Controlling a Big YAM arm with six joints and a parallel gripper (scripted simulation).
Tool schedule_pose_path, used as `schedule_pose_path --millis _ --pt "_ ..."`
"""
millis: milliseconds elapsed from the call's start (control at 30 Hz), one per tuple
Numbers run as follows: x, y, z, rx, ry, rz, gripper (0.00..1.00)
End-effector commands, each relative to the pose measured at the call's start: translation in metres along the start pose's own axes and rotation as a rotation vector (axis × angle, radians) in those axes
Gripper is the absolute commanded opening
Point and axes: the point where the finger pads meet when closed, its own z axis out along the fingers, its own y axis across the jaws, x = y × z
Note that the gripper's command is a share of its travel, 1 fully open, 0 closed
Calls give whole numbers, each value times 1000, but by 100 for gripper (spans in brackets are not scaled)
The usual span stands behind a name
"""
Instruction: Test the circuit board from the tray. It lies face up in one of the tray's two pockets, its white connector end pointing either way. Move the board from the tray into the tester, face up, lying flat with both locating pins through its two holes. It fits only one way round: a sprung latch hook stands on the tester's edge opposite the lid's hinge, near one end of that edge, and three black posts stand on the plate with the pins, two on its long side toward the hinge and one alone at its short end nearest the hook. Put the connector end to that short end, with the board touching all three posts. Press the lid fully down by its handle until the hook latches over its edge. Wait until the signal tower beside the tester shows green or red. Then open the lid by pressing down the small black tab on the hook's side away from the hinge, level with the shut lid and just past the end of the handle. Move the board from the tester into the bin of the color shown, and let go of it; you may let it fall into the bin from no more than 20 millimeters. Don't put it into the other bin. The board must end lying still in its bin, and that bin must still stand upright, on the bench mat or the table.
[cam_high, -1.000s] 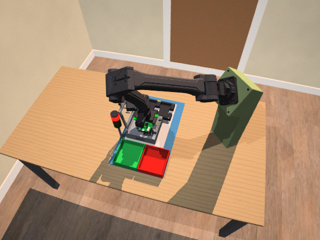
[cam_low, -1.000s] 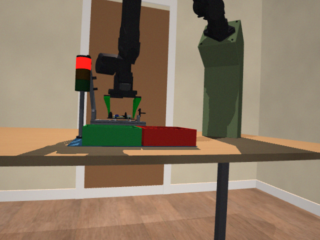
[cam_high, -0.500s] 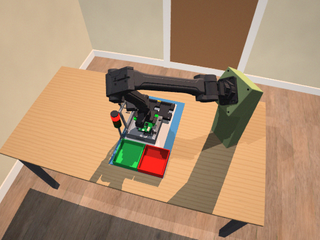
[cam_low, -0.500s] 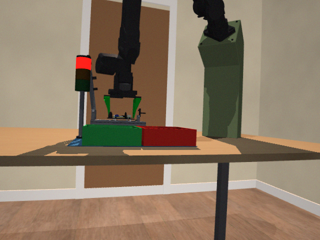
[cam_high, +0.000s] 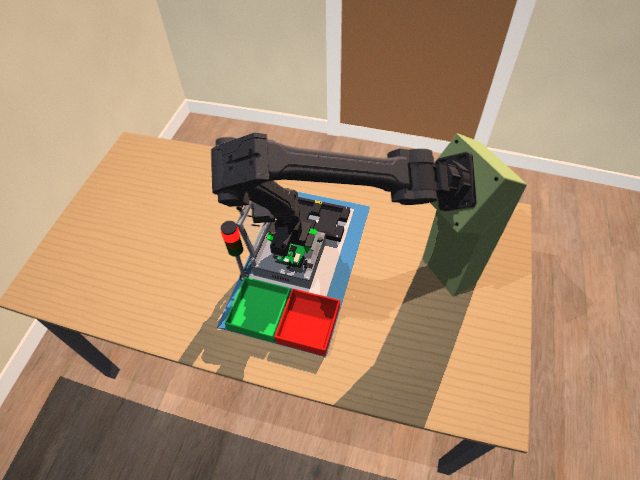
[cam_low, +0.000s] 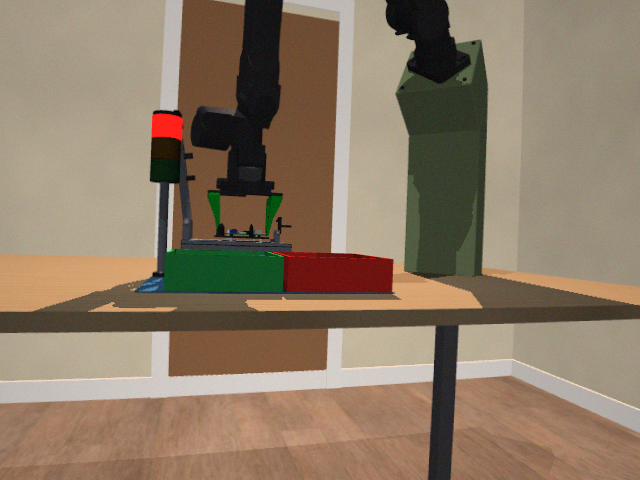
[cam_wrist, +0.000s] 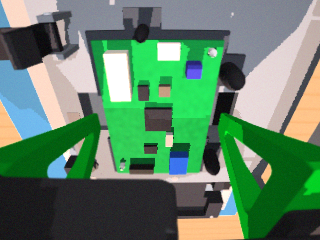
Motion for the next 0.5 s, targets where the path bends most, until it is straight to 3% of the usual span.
schedule_pose_path --millis 0,367,400,467 --pt "2 9 3 -9 1 11 92" --pt "2 9 3 -9 1 11 92" --pt "2 9 3 -9 1 11 85" --pt "2 9 3 -9 1 10 85"
